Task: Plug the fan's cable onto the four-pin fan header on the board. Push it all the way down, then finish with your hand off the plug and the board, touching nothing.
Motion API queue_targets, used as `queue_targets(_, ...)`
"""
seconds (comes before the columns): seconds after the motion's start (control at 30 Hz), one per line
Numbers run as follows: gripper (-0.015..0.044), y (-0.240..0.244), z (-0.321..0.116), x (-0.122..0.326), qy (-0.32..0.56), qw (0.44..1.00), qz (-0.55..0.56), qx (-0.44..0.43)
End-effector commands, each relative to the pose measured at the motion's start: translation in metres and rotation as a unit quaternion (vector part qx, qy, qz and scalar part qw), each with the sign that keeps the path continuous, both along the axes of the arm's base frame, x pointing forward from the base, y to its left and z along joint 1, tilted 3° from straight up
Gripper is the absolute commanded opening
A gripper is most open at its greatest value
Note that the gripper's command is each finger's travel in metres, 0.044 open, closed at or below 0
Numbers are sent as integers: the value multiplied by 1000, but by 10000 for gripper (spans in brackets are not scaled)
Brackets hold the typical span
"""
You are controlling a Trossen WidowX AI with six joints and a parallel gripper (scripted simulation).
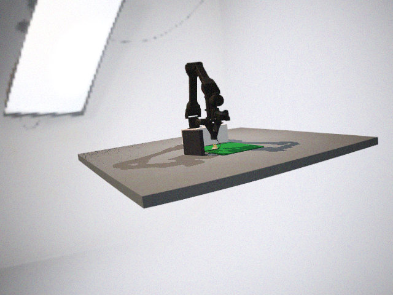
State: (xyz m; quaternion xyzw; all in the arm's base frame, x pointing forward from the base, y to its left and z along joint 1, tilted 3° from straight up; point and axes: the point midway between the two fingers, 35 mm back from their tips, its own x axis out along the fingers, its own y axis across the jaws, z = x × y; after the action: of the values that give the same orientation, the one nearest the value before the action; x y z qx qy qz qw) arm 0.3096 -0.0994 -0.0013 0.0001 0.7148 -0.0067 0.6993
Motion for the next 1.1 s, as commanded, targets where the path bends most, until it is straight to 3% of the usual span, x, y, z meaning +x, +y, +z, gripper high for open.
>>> queue_targets(0.0, 0, -1, 0, 0, 1, 1000, 2, -3)
queue_targets(0.17, 0, -1, -22, 0, 1, 1000, 2, -3)
queue_targets(1.07, 0, -1, -24, 0, 1, 1000, 1, -3)
